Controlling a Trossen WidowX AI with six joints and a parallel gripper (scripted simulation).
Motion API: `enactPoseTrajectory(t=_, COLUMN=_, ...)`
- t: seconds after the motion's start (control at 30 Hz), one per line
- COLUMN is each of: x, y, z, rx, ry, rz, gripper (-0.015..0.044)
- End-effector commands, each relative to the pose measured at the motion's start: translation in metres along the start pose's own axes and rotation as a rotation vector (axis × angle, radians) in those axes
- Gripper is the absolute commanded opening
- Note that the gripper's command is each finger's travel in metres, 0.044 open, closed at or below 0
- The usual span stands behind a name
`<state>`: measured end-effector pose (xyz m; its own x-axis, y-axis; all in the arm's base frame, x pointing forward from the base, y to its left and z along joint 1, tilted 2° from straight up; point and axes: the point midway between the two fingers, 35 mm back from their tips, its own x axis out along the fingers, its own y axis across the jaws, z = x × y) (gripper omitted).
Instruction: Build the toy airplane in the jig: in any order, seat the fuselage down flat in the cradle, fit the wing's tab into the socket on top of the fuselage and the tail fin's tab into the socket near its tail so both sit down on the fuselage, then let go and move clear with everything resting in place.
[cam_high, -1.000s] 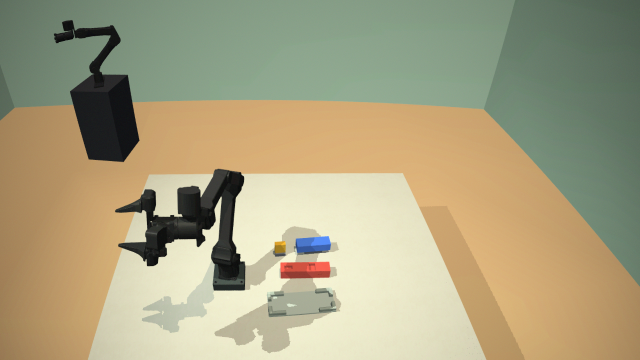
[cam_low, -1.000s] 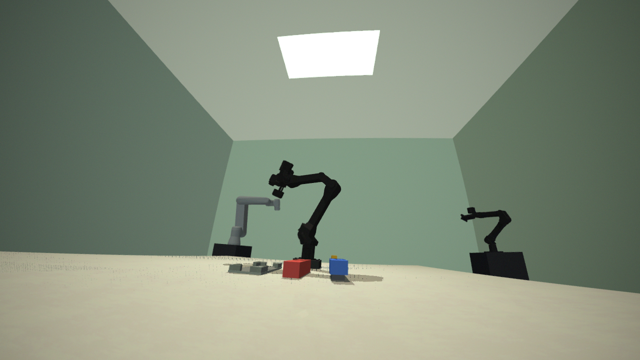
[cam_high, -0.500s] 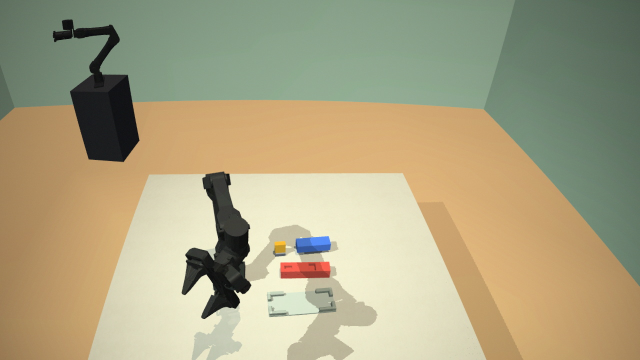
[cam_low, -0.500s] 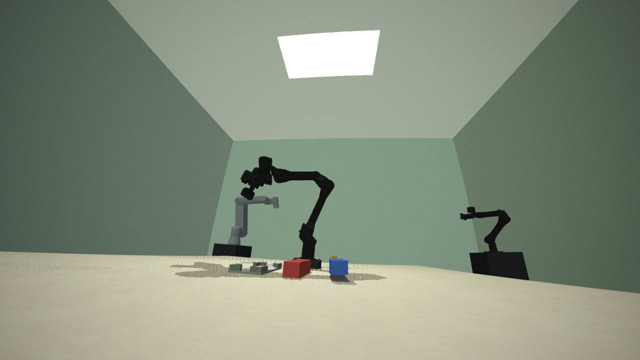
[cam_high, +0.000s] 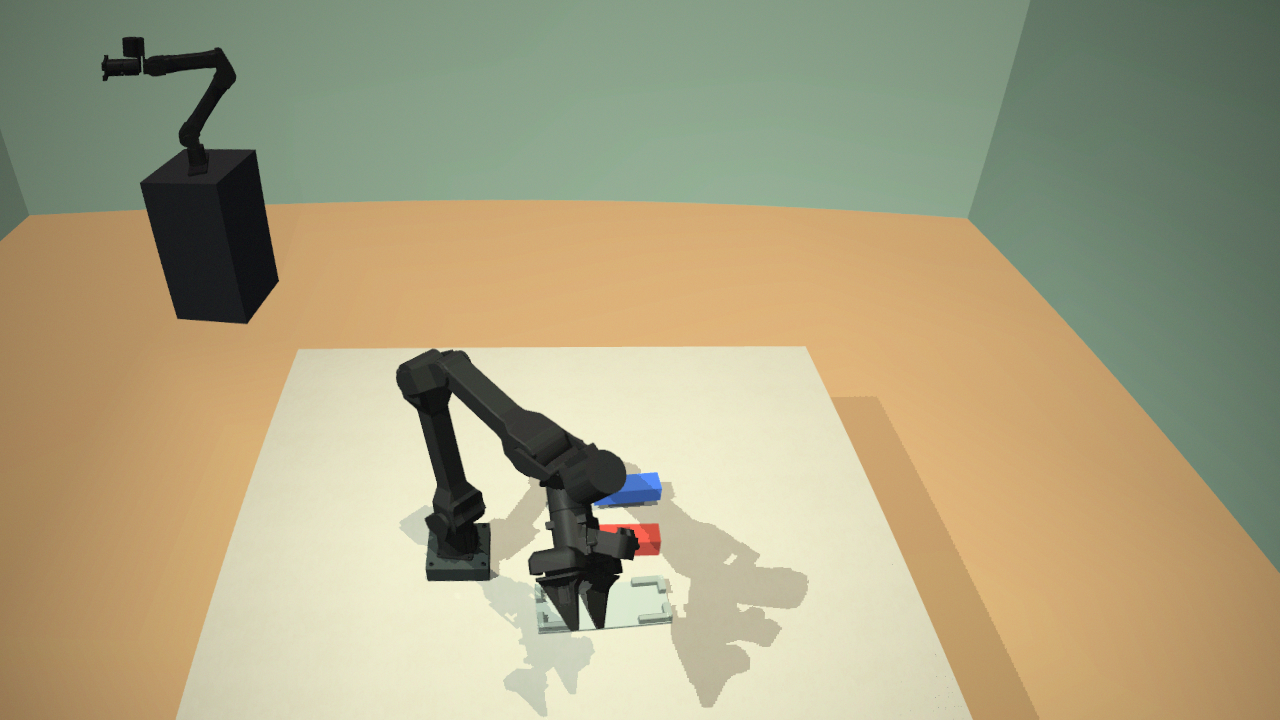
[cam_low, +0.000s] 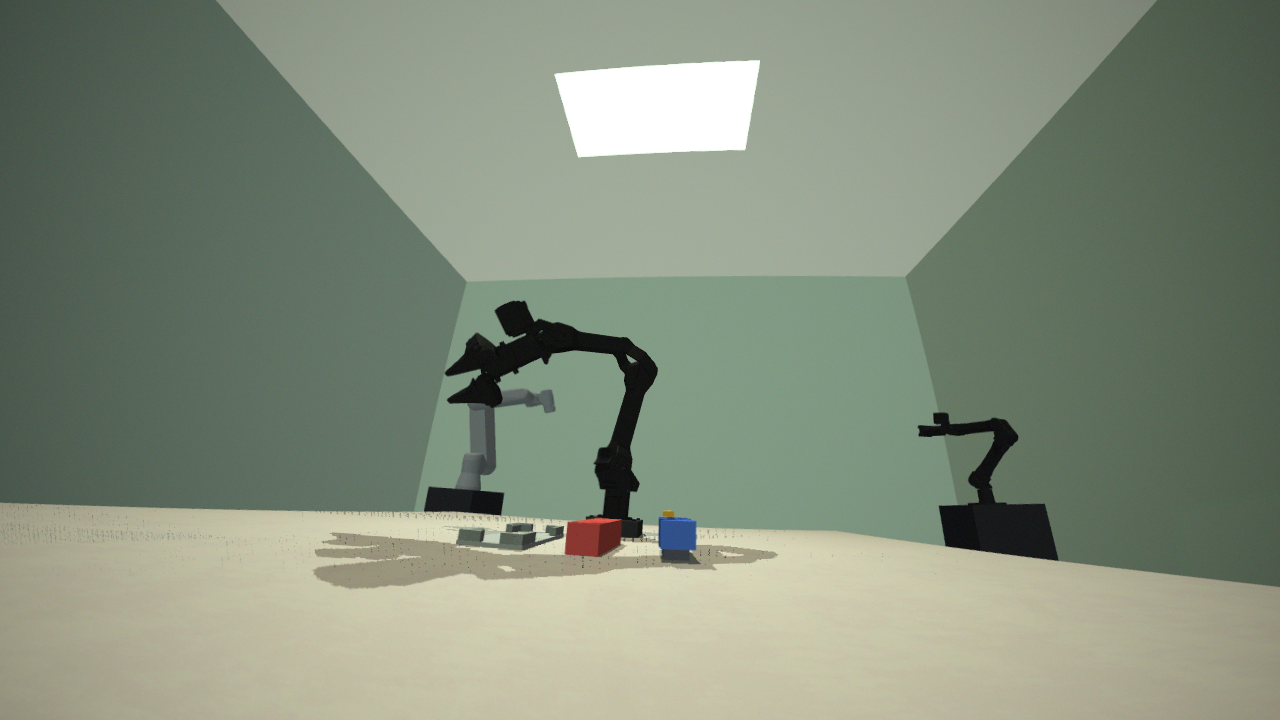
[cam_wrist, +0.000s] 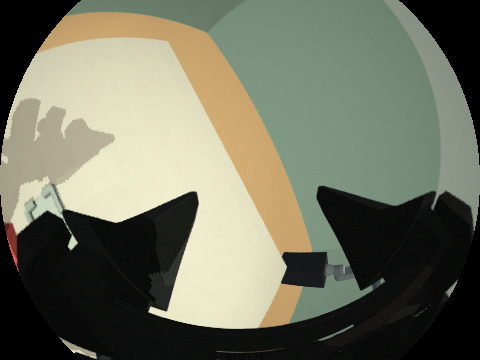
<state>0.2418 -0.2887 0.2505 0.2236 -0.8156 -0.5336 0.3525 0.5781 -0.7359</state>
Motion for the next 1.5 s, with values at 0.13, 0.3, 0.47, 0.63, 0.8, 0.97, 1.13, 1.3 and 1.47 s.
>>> enactPoseTrajectory(t=0.13, x=-0.041, y=0.120, z=0.038, rx=-0.078, ry=-0.068, rz=0.391, gripper=0.0440)
enactPoseTrajectory(t=0.3, x=-0.086, y=0.193, z=0.036, rx=-0.141, ry=-0.019, rz=0.638, gripper=0.0440)
enactPoseTrajectory(t=0.47, x=-0.141, y=0.254, z=0.014, rx=-0.217, ry=0.109, rz=0.851, gripper=0.0440)
enactPoseTrajectory(t=0.63, x=-0.198, y=0.294, z=-0.022, rx=-0.305, ry=0.293, rz=0.990, gripper=0.0440)
enactPoseTrajectory(t=0.8, x=-0.205, y=0.298, z=-0.027, rx=-0.317, ry=0.320, rz=1.003, gripper=0.0440)
enactPoseTrajectory(t=0.97, x=-0.188, y=0.324, z=-0.040, rx=-0.317, ry=0.320, rz=1.003, gripper=0.0440)
enactPoseTrajectory(t=1.13, x=-0.179, y=0.338, z=-0.049, rx=-0.317, ry=0.321, rz=1.003, gripper=0.0440)
enactPoseTrajectory(t=1.3, x=-0.172, y=0.349, z=-0.054, rx=-0.317, ry=0.321, rz=1.003, gripper=0.0440)
enactPoseTrajectory(t=1.47, x=-0.171, y=0.351, z=-0.055, rx=-0.317, ry=0.321, rz=1.003, gripper=0.0440)
